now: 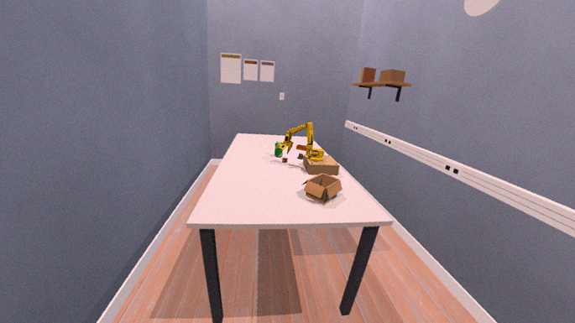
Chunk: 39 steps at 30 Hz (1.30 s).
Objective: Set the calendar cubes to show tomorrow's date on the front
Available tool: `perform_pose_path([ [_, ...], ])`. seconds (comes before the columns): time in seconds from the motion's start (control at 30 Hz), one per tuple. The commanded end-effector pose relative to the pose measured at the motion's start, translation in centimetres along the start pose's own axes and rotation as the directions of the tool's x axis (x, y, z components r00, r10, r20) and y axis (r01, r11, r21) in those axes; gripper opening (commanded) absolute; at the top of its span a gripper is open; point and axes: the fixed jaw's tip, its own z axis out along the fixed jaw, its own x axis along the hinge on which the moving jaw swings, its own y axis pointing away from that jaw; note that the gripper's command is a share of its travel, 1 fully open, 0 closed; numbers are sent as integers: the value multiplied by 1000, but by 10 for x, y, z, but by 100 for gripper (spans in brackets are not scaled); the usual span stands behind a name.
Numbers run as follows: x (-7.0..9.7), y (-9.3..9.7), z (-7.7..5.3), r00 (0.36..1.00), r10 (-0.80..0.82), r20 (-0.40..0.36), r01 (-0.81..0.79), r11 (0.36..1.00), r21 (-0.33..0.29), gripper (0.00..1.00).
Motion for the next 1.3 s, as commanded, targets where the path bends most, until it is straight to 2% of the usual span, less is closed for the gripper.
perform_pose_path([
  [0.0, 3, 13, 15, 1000, 15, -10, -16, 996, -90, 35],
  [0.17, 3, 17, 20, 1000, 15, -13, -16, 993, -119, 35],
  [1.27, 2, 15, 19, 999, 29, -14, -31, 994, -107, 35],
])
